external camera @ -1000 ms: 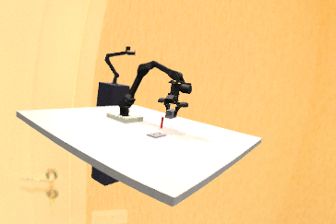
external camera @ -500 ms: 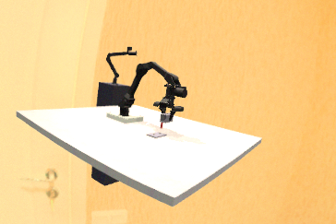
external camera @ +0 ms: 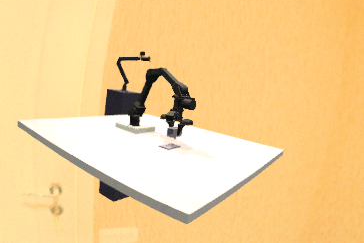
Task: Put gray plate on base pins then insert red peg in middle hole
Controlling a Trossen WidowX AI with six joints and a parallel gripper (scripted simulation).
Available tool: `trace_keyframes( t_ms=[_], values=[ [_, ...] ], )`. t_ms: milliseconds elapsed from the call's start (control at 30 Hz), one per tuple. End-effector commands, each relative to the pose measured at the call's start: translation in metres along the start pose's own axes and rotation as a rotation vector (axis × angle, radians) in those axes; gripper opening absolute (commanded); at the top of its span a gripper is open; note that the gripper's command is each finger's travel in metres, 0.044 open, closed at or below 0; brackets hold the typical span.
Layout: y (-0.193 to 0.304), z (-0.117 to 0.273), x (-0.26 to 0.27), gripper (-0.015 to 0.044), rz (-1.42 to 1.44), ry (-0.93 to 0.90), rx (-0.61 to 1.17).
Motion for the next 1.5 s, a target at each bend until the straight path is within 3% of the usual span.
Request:
trace_keyframes(
  t_ms=[0, 1467],
  values=[
    [-0.009, -0.007, -0.005, 0.0, -0.012, 0.008, -0.004],
    [-0.016, -0.027, -0.008, 0.0, -0.023, 0.008, -0.004]
  ],
)
Point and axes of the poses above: the point midway between the two fingers, 35 mm back from their tips, its own z axis back along the fingers, its own x axis across the jaws, y = z × x, the point moved 2 cm from there along z, back along the fingers, and after that the axes turned 4 degrees about -z, right-handed, at the moved point
